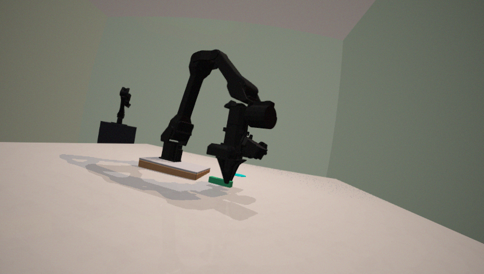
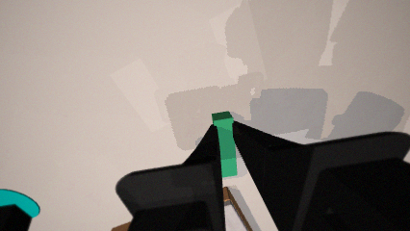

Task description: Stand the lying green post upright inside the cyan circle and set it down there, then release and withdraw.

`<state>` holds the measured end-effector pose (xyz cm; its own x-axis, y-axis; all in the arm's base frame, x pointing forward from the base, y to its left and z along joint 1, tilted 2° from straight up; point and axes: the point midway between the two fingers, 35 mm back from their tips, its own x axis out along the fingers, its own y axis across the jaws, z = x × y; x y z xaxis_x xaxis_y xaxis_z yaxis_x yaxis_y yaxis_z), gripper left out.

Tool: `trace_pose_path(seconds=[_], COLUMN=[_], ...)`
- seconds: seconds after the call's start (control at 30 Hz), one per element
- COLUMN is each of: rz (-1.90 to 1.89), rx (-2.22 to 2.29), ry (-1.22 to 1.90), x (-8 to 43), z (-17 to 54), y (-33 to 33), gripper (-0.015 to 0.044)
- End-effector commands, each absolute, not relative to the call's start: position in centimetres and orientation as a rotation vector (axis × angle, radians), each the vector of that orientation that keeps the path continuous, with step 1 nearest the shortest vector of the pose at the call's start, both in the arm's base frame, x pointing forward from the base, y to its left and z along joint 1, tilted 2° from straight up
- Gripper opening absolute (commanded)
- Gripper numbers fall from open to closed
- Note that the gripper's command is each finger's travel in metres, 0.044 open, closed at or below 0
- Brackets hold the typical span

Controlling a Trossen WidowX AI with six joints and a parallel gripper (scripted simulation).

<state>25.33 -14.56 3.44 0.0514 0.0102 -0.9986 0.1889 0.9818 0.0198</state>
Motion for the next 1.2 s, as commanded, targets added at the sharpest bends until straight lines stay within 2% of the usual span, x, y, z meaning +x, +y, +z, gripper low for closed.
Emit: trace_pose_path(seconds=[0.0,1.17], rz=[-0.139,-0.145], rx=[0.157,0.175], ry=[1.501,1.518], x=[25.6,25.3], z=[4.5,12.1], y=[-14.7,-15.2], gripper=[0.0023,0.0023])
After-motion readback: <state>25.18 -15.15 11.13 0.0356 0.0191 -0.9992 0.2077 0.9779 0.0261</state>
